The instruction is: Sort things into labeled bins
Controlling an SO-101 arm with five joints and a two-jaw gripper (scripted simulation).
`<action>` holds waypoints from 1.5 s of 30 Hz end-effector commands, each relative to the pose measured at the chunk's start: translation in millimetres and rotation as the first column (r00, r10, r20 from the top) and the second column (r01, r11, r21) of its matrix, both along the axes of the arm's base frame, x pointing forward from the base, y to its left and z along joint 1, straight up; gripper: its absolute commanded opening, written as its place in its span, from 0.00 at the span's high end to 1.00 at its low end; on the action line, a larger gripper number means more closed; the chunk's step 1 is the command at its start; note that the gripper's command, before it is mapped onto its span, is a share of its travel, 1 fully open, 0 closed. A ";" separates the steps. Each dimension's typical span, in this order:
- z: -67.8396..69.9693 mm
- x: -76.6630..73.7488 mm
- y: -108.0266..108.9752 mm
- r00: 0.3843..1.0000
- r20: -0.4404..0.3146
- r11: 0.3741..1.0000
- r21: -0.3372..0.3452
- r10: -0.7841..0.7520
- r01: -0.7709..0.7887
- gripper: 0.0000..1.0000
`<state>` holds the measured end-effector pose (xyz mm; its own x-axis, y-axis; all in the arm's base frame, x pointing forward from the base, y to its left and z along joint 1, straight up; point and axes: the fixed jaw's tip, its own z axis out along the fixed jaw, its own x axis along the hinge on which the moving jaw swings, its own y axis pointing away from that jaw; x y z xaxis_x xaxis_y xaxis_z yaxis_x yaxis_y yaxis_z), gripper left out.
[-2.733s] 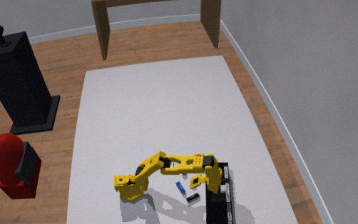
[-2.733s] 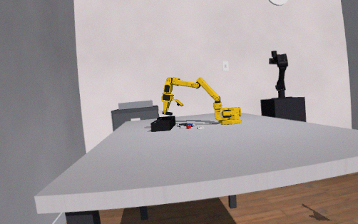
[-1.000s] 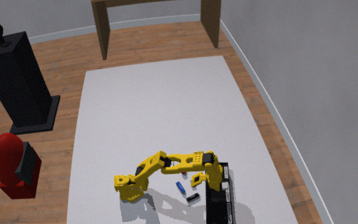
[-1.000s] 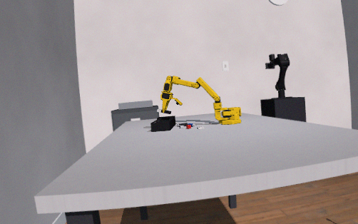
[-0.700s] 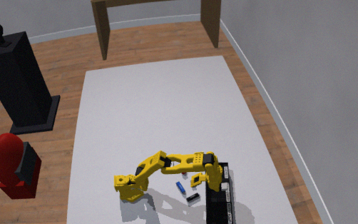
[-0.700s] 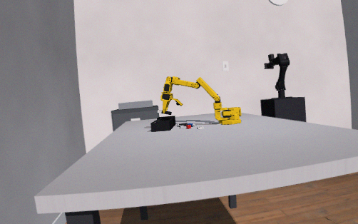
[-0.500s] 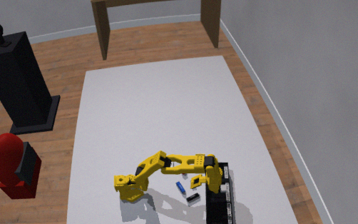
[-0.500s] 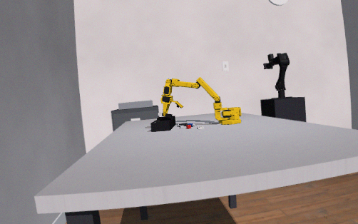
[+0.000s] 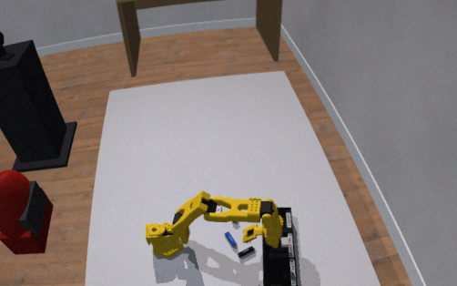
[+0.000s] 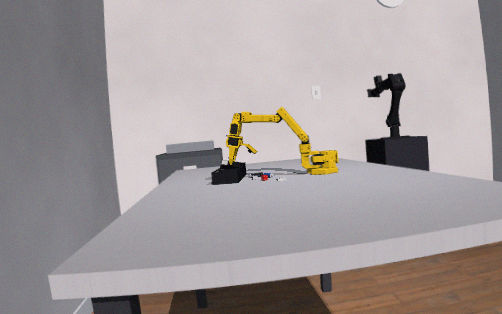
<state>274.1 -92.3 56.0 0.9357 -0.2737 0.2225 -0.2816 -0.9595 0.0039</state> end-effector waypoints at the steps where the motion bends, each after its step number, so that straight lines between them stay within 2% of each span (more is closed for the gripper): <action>1: 18.2 7.1 1.1 0.997 0.080 1.000 -0.026 0.019 -0.017 1.00; 9: 14.1 7.7 0.9 0.997 0.080 1.000 -0.026 0.019 -0.017 1.00; 24: -2.0 8.6 0.6 0.997 0.080 1.000 -0.026 0.019 -0.017 1.00; 45: 1.3 8.4 0.5 0.994 0.103 0.999 -0.033 0.019 -0.016 1.00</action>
